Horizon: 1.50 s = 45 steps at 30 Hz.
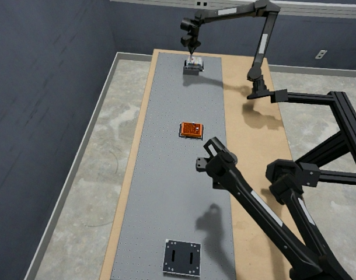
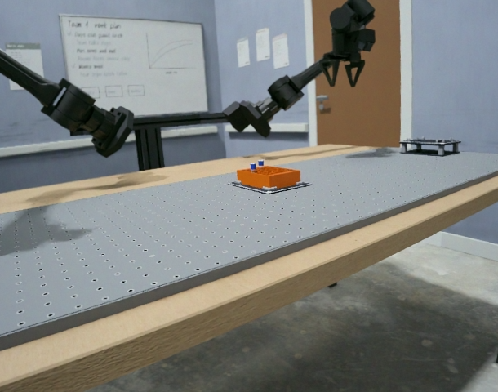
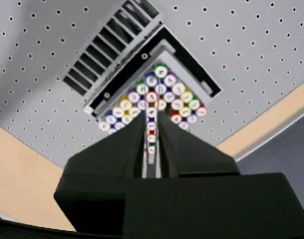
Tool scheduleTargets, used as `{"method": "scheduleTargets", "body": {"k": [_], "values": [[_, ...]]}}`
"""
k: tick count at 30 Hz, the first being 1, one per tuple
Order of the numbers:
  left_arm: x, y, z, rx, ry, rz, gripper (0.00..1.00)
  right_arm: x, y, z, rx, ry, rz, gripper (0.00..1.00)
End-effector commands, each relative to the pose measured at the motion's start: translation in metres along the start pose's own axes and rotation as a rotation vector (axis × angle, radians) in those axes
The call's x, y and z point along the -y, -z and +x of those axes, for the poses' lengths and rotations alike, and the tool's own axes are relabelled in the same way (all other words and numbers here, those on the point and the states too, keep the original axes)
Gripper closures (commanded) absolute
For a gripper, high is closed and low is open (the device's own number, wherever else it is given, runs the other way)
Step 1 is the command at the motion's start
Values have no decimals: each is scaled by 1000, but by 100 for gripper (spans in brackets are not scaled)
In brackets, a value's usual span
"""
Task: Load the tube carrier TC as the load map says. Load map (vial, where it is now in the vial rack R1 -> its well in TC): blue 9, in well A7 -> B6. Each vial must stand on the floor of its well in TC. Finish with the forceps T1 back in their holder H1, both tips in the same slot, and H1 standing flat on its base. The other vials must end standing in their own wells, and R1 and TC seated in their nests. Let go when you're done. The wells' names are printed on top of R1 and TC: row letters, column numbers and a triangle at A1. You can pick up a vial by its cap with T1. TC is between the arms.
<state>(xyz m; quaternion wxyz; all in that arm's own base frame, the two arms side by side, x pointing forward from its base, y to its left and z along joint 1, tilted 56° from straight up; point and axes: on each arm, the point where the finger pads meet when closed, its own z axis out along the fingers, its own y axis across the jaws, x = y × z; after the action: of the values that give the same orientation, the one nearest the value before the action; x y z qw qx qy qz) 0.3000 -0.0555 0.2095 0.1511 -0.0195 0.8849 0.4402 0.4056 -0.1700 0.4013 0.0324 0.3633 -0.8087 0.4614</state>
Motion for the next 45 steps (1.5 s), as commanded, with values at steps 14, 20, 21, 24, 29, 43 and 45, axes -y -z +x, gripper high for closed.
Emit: {"method": "scheduleTargets", "body": {"k": [14, 20, 21, 24, 29, 43, 45], "values": [[-2, 5, -6, 6, 15, 3, 0, 2, -5, 2, -14, 13, -6, 91], [-2, 5, -6, 6, 15, 3, 0, 2, -5, 2, -14, 13, -6, 91], [-2, 5, -6, 6, 15, 3, 0, 2, -5, 2, -14, 13, -6, 91], [-2, 5, -6, 6, 15, 3, 0, 2, -5, 2, -14, 13, -6, 91], [-2, 5, -6, 6, 15, 3, 0, 2, -5, 2, -14, 13, -6, 91], [-2, 5, -6, 6, 15, 3, 0, 15, 36, 3, 18, -26, 33, 91], [-2, 5, -6, 6, 15, 3, 0, 13, 37, 3, 13, -18, 27, 91]]}}
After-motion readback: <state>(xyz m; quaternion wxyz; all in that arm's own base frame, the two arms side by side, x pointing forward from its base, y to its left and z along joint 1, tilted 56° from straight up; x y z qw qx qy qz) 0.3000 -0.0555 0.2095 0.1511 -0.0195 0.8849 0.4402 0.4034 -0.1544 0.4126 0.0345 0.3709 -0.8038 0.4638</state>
